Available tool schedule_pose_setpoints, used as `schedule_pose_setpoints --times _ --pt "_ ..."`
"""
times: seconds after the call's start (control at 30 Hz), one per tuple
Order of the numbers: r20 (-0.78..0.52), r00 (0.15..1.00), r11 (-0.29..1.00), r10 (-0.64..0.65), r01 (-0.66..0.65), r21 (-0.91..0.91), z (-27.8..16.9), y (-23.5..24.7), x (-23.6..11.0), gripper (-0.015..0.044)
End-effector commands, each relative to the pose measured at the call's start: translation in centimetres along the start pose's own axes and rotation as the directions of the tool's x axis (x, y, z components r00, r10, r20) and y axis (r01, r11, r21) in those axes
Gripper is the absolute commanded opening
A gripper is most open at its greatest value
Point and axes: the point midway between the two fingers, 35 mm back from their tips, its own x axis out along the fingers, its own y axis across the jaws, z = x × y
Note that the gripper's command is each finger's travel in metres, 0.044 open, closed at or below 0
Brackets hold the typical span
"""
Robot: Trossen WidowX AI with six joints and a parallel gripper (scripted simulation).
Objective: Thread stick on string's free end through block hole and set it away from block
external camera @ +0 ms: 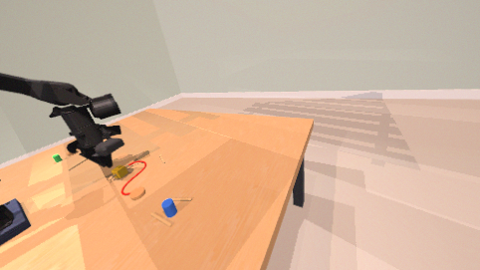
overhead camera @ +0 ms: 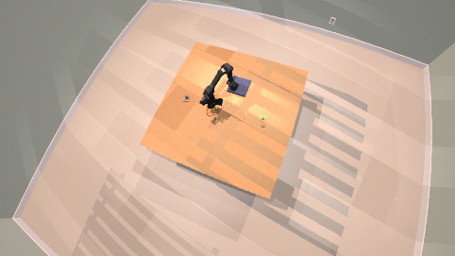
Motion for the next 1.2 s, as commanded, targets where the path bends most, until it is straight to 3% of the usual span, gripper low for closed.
schedule_pose_setpoints --times 0.0,1.1,1.17 --pt "-0.011 1.0 1.0 0.002 -0.002 -0.004 -0.2 0.0 0.9 0.0124" --pt "-0.012 1.0 1.0 0.002 -0.002 -0.004 -0.5 0.2 4.9 0.0124" --pt "-0.007 1.0 1.0 0.005 -0.005 -0.002 -0.4 0.3 4.8 0.0071"
